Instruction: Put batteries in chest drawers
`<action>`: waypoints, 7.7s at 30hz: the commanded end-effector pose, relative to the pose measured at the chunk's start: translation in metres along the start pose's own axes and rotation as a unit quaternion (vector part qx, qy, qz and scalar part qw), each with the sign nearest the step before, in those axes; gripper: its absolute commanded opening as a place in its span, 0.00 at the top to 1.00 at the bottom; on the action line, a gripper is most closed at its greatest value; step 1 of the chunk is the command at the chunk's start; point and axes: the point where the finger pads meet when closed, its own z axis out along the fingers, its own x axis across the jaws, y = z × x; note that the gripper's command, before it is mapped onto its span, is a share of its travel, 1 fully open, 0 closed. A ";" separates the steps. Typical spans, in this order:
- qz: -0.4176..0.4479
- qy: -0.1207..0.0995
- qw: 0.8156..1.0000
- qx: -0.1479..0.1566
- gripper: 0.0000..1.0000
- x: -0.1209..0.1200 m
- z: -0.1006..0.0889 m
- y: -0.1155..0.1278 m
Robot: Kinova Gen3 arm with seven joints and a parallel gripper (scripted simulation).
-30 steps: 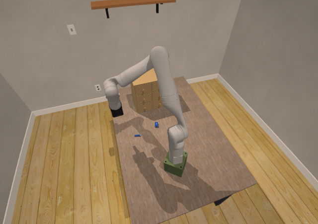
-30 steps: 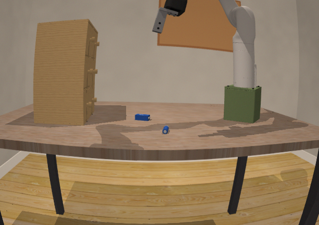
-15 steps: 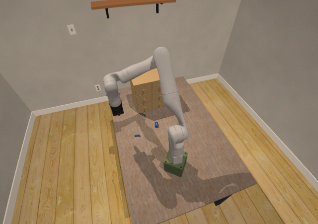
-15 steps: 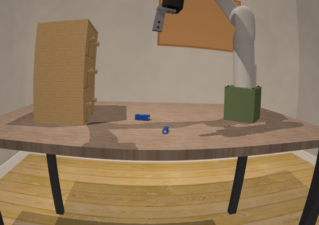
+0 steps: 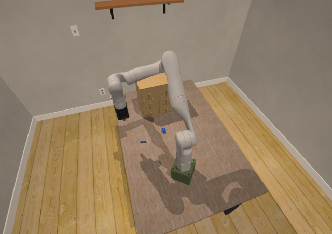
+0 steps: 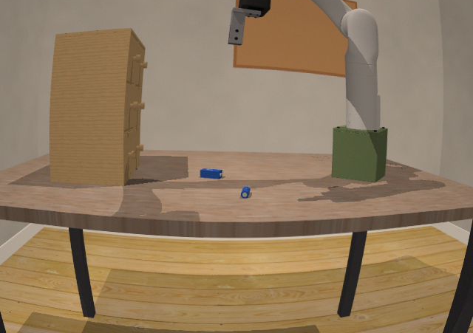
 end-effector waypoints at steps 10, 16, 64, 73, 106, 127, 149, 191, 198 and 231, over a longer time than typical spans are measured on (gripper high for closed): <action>0.002 -0.002 1.000 -0.020 1.00 0.000 0.001 0.001; 0.002 -0.002 1.000 -0.025 1.00 0.000 0.000 0.002; 0.002 -0.002 0.999 -0.032 1.00 0.000 -0.001 0.002; 0.006 -0.002 0.999 -0.032 1.00 0.001 0.000 0.002; 0.345 0.010 0.938 -0.036 1.00 0.091 0.019 -0.040; 0.755 0.026 0.655 -0.029 1.00 0.222 0.041 -0.061; 0.974 0.033 0.224 -0.012 1.00 0.337 0.057 -0.049; 1.000 0.031 -0.002 -0.002 1.00 0.387 0.063 -0.038; 1.000 0.029 -0.002 -0.002 1.00 0.387 0.063 -0.038; 1.000 -0.018 -0.002 -0.002 1.00 0.387 0.076 -0.046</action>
